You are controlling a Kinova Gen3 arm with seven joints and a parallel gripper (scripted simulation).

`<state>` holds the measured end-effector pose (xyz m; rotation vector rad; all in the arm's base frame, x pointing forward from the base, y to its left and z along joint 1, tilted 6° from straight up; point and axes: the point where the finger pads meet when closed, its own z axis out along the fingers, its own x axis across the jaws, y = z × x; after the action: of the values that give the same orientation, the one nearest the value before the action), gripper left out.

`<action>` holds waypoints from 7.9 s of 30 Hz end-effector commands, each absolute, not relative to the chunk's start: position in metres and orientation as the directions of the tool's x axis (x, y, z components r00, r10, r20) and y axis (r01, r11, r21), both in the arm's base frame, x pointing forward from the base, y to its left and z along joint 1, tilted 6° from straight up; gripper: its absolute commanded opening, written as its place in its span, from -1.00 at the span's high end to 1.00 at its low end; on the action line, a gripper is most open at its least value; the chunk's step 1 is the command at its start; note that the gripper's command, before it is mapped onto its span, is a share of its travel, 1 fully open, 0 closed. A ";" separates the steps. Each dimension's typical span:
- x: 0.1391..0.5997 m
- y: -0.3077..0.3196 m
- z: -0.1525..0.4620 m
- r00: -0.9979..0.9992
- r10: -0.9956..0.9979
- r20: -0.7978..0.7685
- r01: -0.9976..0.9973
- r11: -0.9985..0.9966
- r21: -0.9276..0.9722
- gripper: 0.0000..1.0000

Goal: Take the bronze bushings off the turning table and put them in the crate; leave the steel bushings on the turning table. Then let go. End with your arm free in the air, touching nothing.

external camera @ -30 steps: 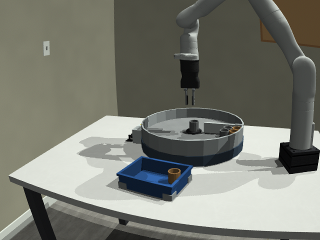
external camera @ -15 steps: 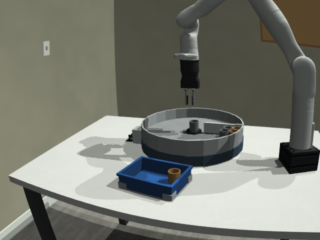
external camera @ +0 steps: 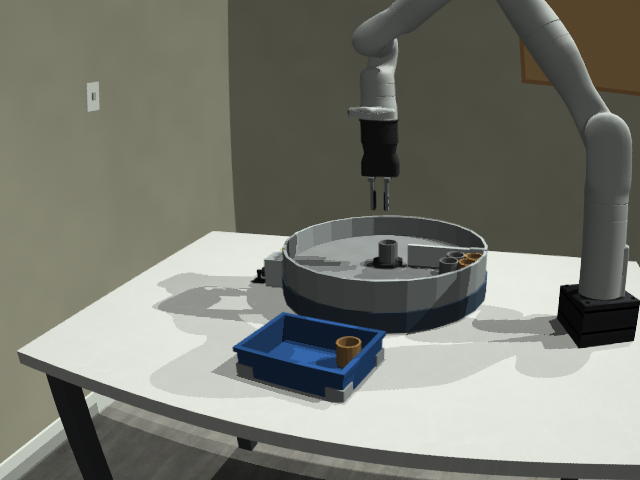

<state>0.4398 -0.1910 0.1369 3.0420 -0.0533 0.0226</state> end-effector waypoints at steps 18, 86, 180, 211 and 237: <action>0.415 -0.177 0.132 0.995 0.103 0.005 0.102 -0.990 0.101 0.10; 0.270 -0.097 0.088 0.637 0.768 -0.068 0.771 -0.632 0.074 0.10; 0.271 -0.101 0.047 0.637 0.768 -0.067 0.771 -0.632 0.075 0.10; 0.271 -0.102 0.038 0.637 0.768 -0.067 0.771 -0.632 0.076 0.10; 0.272 -0.103 0.032 0.637 0.768 -0.067 0.771 -0.632 0.076 0.10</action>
<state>0.2713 -0.1024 0.0329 2.7537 1.2986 -0.0434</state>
